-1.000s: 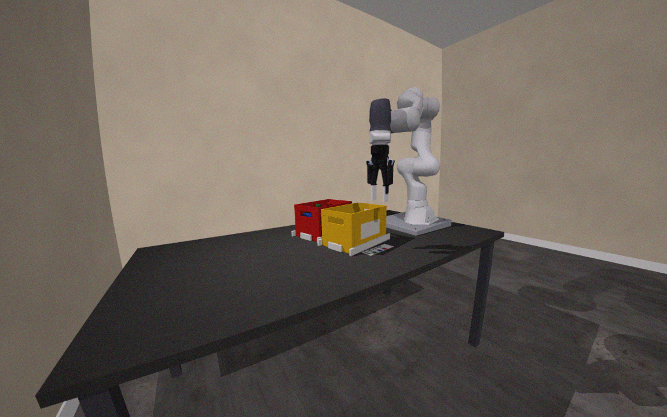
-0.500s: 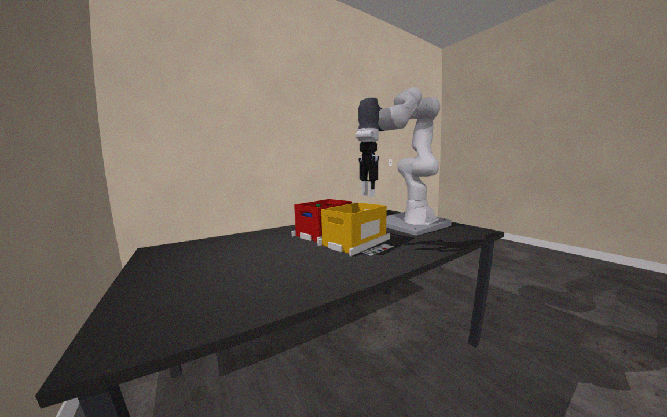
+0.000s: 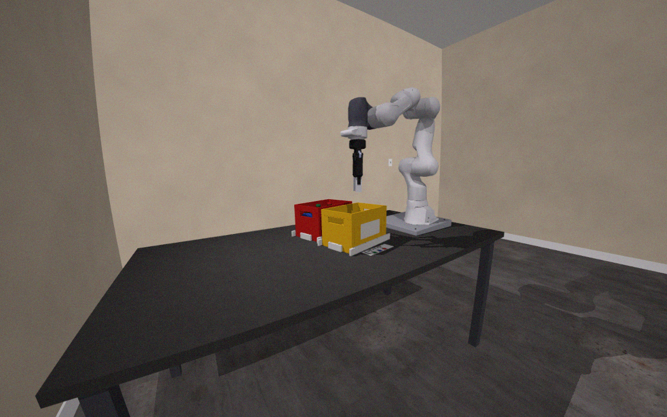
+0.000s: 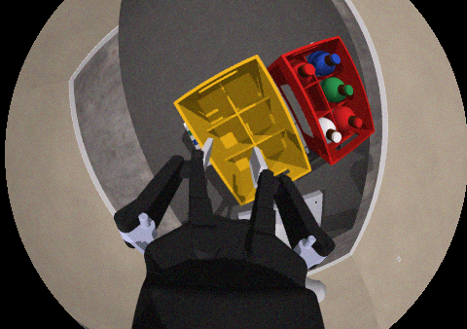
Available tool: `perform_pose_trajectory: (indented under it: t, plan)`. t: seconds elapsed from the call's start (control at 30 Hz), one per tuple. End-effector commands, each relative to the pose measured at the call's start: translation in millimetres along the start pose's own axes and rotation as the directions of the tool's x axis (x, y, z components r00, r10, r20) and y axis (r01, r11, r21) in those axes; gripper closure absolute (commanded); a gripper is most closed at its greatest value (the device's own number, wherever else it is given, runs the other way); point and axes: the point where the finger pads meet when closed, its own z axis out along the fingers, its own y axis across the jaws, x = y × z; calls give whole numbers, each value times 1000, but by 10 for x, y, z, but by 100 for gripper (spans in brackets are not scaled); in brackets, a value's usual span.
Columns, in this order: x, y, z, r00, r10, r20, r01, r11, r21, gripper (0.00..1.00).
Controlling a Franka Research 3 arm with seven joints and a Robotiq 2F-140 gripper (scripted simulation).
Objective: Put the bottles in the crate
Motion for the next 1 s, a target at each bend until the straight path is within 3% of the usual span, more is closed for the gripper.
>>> perform_pose_trajectory:
  t: [0.0, 0.37, 0.87, 0.93, 0.97]
  plan:
    - [76, 138, -46, 988, 156, 4, -156, 988, -7, 62]
    - [341, 482, -165, 940, 340, -5, -340, 940, -2, 62]
    - [783, 1055, -363, 775, 632, -5, -632, 775, -5, 62]
    - [783, 1055, -363, 775, 632, -5, -632, 775, -5, 62]
    - [813, 1093, -376, 740, 673, -3, -673, 740, -10, 62]
